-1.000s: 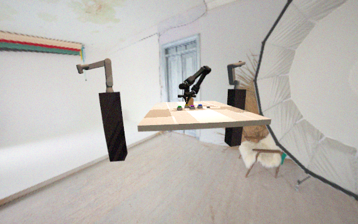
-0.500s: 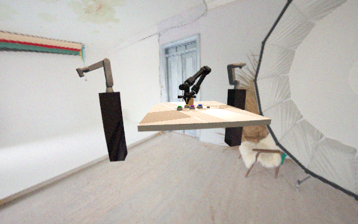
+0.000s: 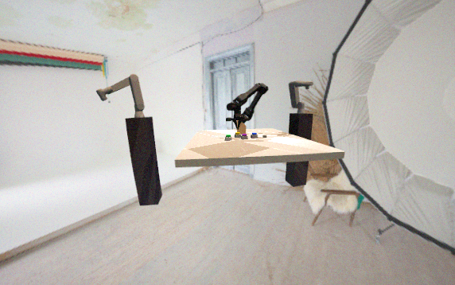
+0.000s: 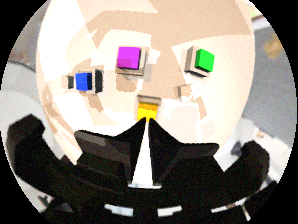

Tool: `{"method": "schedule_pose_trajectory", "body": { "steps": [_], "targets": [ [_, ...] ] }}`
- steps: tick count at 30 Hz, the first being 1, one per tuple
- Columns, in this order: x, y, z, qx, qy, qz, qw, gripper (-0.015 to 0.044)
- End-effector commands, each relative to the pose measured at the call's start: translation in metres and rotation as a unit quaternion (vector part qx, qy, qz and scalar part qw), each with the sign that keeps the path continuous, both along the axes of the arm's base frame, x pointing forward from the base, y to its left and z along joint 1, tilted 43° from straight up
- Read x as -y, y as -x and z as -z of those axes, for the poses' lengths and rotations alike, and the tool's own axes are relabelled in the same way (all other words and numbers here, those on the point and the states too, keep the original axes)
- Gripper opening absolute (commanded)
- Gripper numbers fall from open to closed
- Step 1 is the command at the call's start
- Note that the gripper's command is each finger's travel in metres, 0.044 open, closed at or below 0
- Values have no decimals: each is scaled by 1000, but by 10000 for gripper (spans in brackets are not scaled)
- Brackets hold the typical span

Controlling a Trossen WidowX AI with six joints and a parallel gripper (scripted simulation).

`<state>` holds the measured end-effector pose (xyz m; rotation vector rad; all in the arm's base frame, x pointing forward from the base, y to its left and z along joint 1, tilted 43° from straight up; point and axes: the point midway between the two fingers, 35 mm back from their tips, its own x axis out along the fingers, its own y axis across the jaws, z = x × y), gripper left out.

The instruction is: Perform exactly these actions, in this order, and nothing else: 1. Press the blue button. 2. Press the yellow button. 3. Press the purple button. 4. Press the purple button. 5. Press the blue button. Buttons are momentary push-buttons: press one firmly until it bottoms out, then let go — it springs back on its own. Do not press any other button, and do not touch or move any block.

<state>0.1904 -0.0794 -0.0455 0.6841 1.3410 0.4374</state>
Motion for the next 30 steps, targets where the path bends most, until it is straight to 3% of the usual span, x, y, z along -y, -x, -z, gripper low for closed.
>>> {"method": "schedule_pose_trajectory", "body": {
  "steps": [1,4,9,17,30],
  "targets": [
    [16,4,-16,-2,1,-3,1000,20],
    [39,12,-44,-2,1,-3,1000,20],
    [41,11,-47,-3,2,-3,1000,20],
    [27,-75,-81,0,0,-3,1000,20],
    [-14,-87,-36,1,-1,-3,1000,20]
  ]
}}
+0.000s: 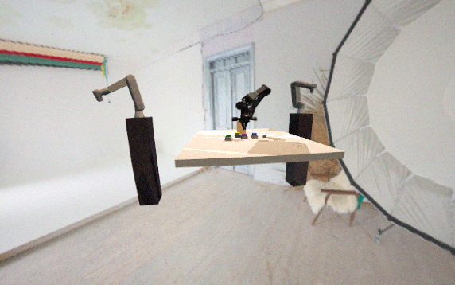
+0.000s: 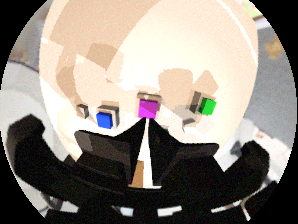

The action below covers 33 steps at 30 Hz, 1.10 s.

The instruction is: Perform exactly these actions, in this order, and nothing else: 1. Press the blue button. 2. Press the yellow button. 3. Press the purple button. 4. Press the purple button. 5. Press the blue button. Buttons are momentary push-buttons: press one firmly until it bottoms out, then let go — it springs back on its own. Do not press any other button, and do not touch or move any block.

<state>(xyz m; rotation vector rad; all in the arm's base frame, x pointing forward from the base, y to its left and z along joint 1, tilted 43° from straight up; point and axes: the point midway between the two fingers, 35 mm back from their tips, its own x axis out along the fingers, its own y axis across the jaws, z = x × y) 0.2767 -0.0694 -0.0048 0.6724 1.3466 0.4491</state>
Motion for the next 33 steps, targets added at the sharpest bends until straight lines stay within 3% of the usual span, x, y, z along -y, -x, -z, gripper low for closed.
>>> {"method": "schedule_pose_trajectory", "body": {
  "steps": [1,33],
  "targets": [
    [-4,-1,5,1,-2,4,1000,20],
    [-26,-7,29,1,-3,4,1000,20]
  ]
}}
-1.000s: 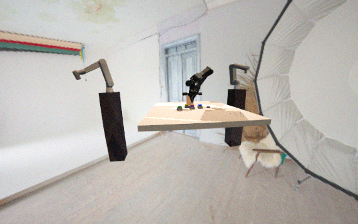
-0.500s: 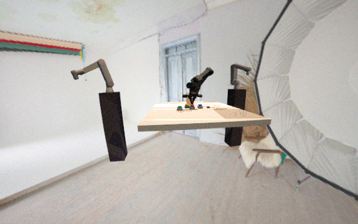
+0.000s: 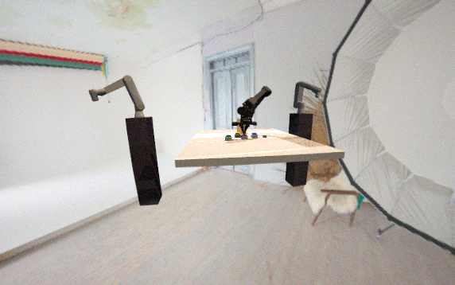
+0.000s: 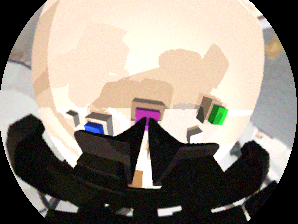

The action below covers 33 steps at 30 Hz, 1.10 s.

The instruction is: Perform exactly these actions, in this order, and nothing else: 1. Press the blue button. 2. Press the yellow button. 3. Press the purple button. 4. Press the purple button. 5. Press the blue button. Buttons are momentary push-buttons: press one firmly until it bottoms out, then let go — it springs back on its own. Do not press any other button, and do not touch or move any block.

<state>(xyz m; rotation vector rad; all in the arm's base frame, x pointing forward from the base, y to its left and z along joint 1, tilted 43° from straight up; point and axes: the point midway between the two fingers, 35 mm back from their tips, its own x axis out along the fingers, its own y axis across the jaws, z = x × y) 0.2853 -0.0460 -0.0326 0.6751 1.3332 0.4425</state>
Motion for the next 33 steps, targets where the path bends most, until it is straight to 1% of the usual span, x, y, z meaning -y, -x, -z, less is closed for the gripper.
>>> {"method": "schedule_pose_trajectory", "body": {
  "steps": [1,11,16,33],
  "targets": [
    [-3,1,1,-4,-4,-1,1000,20],
    [-3,1,1,-4,-4,-1,1000,20],
    [20,8,-23,-4,-3,-1,1000,20],
    [6,3,-8,-4,-3,-1,1000,20]
  ]
}}
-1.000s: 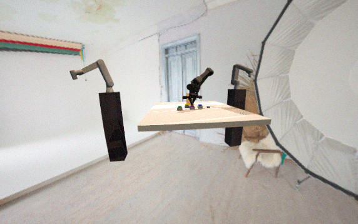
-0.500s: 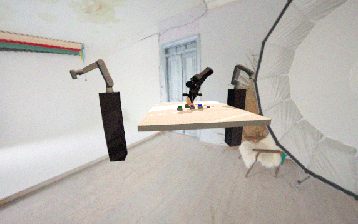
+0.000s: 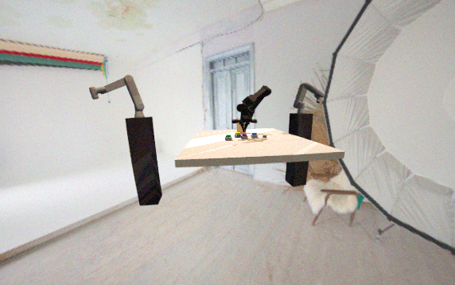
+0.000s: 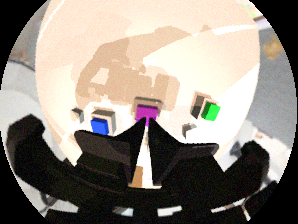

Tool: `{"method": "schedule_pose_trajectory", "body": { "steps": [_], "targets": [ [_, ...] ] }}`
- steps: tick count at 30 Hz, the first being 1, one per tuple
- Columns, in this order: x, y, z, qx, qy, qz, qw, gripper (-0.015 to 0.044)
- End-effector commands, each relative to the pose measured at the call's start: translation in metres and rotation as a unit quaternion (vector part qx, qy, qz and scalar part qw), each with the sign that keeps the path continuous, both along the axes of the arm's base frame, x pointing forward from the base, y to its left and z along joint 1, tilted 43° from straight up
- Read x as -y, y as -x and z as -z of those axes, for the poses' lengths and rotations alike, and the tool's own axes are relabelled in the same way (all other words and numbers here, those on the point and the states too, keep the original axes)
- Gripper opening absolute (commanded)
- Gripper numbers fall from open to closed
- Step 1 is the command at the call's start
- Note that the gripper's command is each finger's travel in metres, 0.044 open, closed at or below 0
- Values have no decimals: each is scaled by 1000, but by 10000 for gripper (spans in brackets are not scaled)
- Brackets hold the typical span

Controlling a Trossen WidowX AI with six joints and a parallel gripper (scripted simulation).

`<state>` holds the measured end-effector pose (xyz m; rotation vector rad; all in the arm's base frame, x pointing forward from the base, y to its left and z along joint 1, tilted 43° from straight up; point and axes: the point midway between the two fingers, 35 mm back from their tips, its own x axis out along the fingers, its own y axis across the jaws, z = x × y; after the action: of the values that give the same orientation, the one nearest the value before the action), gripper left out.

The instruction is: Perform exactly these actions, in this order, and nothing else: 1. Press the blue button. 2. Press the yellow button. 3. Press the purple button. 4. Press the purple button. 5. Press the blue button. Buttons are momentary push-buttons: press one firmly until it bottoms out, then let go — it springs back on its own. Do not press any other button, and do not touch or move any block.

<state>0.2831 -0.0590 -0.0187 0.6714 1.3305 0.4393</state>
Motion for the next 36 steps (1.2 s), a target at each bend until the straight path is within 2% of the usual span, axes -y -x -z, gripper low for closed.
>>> {"method": "schedule_pose_trajectory", "body": {
  "steps": [1,30,36],
  "targets": [
    [-8,1,7,-6,-5,-1,1000,20],
    [-16,-1,15,-5,-6,-1,1000,20],
    [7,5,-9,-6,-5,-1,1000,20]
  ]
}}
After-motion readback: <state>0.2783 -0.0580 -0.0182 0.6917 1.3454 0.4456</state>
